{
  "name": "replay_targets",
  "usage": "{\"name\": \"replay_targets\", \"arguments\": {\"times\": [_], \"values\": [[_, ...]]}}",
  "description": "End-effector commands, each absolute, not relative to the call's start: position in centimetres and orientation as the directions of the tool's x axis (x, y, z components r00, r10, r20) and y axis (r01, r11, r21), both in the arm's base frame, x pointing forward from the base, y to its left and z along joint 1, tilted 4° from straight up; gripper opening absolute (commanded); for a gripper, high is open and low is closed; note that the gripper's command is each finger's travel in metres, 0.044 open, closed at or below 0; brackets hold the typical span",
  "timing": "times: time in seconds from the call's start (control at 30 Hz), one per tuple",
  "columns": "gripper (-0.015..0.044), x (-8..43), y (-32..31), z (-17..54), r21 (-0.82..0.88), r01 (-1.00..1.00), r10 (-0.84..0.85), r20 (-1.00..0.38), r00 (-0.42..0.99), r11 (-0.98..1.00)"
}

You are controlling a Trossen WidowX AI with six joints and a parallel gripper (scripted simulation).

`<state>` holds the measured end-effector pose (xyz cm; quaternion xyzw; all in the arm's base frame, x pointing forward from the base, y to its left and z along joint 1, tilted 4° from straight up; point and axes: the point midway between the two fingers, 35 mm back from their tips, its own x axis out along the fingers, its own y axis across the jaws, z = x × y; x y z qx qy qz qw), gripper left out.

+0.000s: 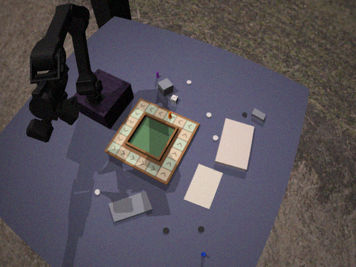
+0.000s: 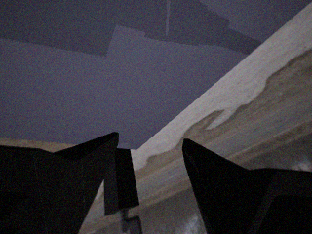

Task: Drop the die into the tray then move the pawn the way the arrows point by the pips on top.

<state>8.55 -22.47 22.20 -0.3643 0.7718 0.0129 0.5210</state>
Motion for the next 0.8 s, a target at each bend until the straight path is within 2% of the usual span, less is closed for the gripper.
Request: {"name": "replay_targets", "arguments": {"times": [0.0,0.43,0.77], "values": [[0.0275,15.5,-20.5,20.0,-0.423,-0.508,-0.511,-0.859,-0.039,0.750],[0.0275,27.9,-9.6,15.4,-0.398,-0.437,-0.335,-0.917,0.218,0.806],[0.0275,31.8,3.1,10.8,-0.234,-0.354,-0.151,-0.958,0.245,0.906]]}}
